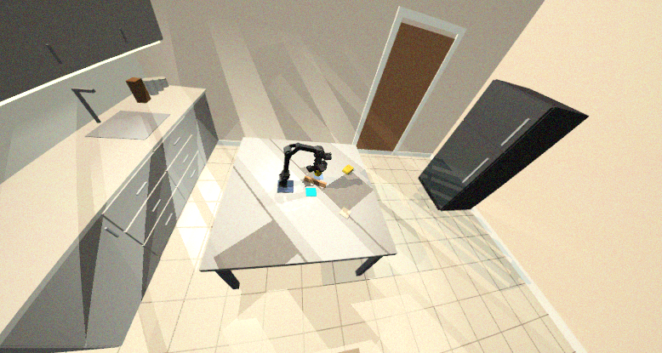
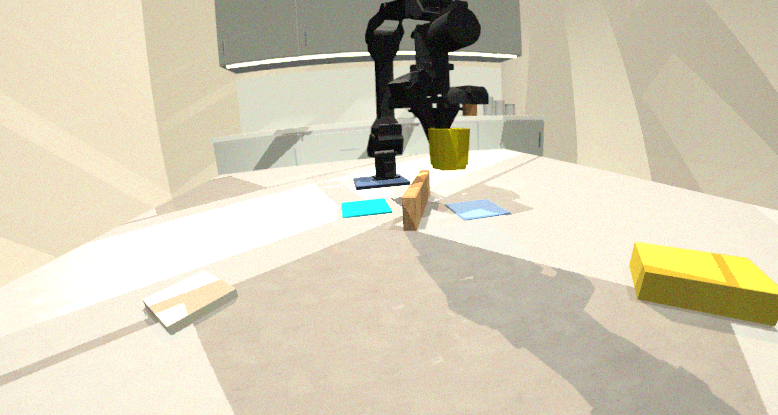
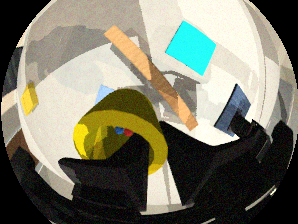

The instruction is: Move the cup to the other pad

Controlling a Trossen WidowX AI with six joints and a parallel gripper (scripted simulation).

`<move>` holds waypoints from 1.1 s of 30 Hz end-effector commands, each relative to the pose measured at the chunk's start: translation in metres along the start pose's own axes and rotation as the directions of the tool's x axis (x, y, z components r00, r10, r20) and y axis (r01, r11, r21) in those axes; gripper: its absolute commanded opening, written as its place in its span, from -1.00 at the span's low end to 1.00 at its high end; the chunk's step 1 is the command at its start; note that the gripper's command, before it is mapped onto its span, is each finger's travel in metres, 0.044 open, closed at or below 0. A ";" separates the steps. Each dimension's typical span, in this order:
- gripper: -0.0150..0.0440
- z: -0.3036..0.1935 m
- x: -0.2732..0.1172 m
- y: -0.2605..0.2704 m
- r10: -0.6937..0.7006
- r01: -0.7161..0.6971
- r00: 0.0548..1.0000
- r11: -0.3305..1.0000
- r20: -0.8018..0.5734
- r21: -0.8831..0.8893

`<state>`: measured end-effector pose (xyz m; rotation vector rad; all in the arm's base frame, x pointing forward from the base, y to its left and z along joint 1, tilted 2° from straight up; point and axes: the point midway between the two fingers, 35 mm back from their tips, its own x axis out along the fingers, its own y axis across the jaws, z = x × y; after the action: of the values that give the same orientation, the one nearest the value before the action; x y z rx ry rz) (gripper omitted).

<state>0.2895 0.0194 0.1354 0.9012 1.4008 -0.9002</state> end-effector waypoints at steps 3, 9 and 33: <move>-0.49 0.010 -0.002 -0.014 0.007 -0.007 1.000 1.000 0.008 -0.005; -0.49 0.019 -0.002 -0.025 0.007 -0.007 1.000 1.000 0.009 -0.005; -0.49 0.050 -0.003 -0.064 0.004 -0.004 1.000 1.000 0.012 -0.005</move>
<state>0.2577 -0.0453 0.1361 0.8996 1.3946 -0.9008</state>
